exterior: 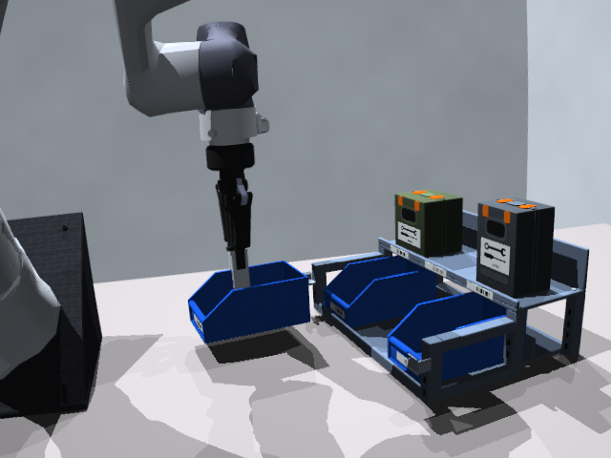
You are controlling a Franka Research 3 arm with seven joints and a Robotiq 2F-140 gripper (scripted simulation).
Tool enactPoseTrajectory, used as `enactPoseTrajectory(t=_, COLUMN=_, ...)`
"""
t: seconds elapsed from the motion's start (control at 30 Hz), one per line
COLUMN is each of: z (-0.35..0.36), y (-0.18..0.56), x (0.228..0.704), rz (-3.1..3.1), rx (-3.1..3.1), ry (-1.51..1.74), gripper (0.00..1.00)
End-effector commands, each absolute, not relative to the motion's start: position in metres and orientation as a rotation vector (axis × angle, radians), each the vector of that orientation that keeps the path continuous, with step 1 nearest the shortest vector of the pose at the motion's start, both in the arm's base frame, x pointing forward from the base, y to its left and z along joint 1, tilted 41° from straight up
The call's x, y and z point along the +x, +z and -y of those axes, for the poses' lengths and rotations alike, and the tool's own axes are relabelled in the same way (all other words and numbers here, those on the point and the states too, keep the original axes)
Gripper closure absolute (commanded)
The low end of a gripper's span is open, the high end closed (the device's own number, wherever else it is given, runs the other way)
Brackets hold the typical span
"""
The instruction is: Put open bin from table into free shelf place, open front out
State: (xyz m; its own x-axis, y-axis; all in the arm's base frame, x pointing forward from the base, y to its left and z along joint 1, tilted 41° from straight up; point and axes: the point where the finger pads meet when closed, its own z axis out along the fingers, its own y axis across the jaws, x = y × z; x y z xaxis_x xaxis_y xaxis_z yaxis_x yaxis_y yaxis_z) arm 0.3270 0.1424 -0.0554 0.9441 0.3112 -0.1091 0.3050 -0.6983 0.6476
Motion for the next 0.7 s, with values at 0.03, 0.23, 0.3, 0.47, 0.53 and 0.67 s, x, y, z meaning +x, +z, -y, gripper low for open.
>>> enactPoseTrajectory(t=0.03, z=-0.1446, y=-0.0538, x=0.3285, rz=-0.437, rx=2.388, ry=0.013, gripper=1.00)
enactPoseTrajectory(t=0.23, z=-0.1446, y=-0.0538, x=0.3285, rz=-0.437, rx=2.388, ry=0.013, gripper=1.00)
enactPoseTrajectory(t=0.3, z=-0.1446, y=-0.0538, x=0.3285, rz=-0.437, rx=2.388, ry=0.013, gripper=1.00)
enactPoseTrajectory(t=0.47, z=-0.1446, y=-0.0537, x=0.3285, rz=-0.437, rx=2.388, ry=0.013, gripper=1.00)
enactPoseTrajectory(t=0.53, z=-0.1444, y=-0.0536, x=0.3286, rz=-0.437, rx=2.388, ry=0.013, gripper=1.00)
enactPoseTrajectory(t=0.67, z=-0.1429, y=-0.0522, x=0.3294, rz=-0.437, rx=2.388, ry=0.013, gripper=1.00)
